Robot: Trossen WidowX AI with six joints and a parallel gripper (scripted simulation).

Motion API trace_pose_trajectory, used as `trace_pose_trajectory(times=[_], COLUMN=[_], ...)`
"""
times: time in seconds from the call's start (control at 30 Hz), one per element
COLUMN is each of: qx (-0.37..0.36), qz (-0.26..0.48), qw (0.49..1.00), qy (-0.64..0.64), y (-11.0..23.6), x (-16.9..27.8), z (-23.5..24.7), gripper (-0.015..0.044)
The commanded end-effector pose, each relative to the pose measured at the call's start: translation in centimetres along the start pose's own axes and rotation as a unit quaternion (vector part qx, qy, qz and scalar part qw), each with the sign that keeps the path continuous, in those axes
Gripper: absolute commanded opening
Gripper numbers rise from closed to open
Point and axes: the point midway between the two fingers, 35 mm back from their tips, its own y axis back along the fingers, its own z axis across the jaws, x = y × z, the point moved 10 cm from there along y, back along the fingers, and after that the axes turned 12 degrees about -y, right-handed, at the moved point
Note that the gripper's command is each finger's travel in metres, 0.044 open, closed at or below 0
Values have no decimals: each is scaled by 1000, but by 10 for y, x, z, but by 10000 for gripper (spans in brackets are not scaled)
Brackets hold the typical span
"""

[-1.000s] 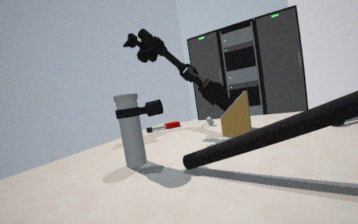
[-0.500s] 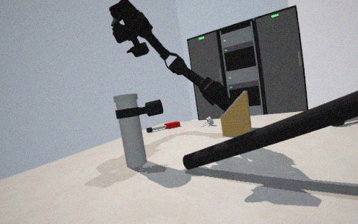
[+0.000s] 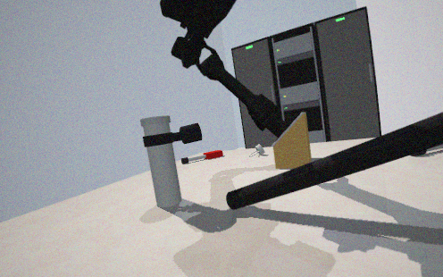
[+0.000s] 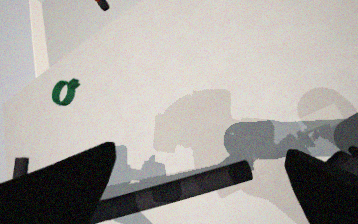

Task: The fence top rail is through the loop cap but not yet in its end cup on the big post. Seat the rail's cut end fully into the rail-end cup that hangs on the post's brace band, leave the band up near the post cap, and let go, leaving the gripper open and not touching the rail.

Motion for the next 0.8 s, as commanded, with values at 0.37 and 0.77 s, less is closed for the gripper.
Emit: trace_pose_trajectory(times=[0.37,0.77], qx=[59,36], qz=[30,62], qw=[957,884], qy=[282,461], y=[-58,-55], x=[95,64], z=[50,13], gripper=[440,440])
